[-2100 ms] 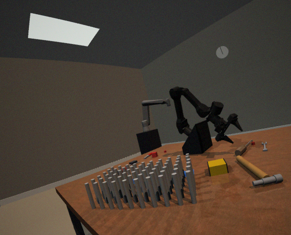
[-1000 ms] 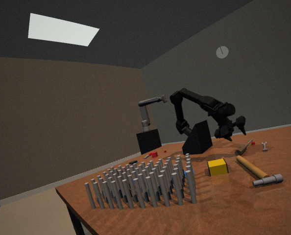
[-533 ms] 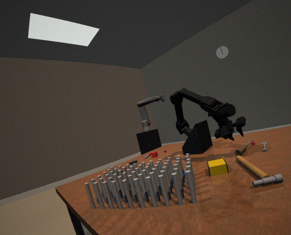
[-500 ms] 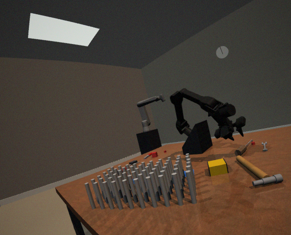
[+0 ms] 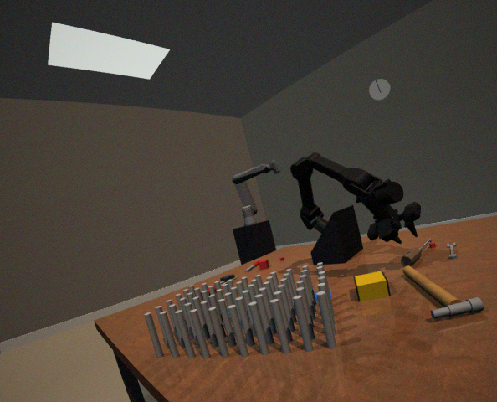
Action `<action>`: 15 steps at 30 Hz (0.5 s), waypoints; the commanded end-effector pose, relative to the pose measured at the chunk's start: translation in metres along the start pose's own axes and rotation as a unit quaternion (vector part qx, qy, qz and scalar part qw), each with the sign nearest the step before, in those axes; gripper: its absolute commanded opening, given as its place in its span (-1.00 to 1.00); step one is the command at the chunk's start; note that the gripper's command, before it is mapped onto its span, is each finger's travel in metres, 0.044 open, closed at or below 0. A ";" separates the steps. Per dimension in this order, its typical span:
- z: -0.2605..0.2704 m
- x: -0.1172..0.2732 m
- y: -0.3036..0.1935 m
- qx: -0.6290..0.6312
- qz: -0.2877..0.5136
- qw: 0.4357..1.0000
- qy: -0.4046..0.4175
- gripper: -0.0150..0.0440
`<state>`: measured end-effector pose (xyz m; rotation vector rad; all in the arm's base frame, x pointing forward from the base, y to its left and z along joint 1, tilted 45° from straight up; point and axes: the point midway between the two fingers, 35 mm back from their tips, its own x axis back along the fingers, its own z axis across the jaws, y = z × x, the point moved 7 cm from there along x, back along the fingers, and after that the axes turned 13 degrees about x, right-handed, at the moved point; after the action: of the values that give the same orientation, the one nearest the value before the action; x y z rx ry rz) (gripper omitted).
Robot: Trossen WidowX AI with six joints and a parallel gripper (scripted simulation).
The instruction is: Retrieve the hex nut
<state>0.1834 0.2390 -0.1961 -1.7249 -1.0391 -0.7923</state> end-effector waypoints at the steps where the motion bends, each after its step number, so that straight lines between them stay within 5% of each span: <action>1: -0.006 -0.012 0.004 0.001 0.003 1.000 -0.007 0.46; 15: -0.015 -0.031 0.013 0.000 0.003 1.000 -0.007 0.46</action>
<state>0.1837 0.2221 -0.2145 -1.7264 -1.0405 -0.7927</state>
